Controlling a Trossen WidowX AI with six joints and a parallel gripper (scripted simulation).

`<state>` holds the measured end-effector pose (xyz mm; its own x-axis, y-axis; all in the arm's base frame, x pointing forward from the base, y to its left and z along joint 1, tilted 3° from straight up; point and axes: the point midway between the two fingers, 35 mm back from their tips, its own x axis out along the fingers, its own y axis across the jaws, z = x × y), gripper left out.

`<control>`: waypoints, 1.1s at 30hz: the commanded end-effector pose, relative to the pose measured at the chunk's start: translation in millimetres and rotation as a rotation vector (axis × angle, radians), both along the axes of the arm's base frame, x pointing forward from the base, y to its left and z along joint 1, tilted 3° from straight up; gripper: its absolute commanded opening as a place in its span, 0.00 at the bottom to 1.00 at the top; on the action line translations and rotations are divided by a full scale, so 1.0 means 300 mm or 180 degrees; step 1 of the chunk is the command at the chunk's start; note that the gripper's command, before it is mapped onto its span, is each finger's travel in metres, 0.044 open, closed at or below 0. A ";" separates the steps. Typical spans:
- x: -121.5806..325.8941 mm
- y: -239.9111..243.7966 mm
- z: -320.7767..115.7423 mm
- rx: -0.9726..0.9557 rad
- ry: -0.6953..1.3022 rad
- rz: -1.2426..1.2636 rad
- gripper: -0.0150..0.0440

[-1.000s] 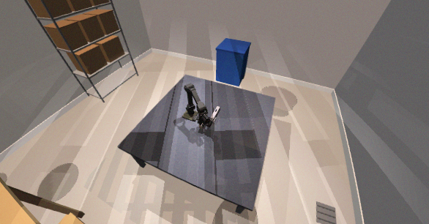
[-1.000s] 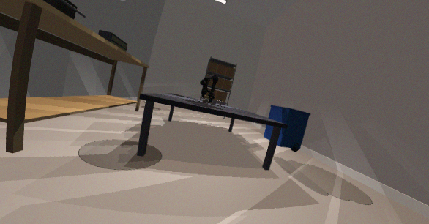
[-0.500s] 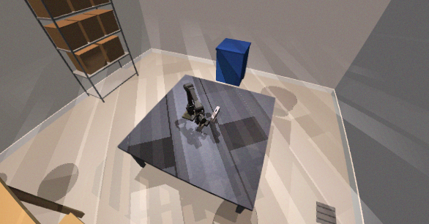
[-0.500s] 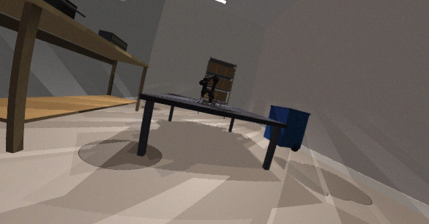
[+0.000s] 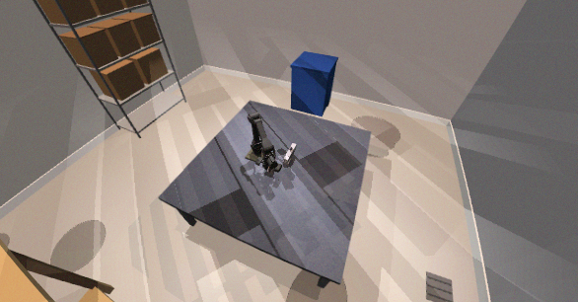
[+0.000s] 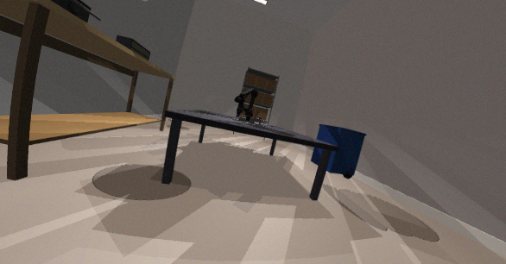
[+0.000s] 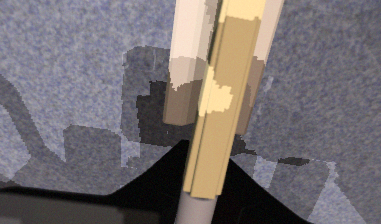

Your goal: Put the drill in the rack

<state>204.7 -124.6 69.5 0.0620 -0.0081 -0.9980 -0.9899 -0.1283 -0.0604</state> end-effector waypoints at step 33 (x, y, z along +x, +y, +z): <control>0.008 -0.003 -0.085 -0.0001 -0.0004 0.0007 0.61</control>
<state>206.8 -125.5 43.6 0.0623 -0.0080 -0.9980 -0.9896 -0.1306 -0.0607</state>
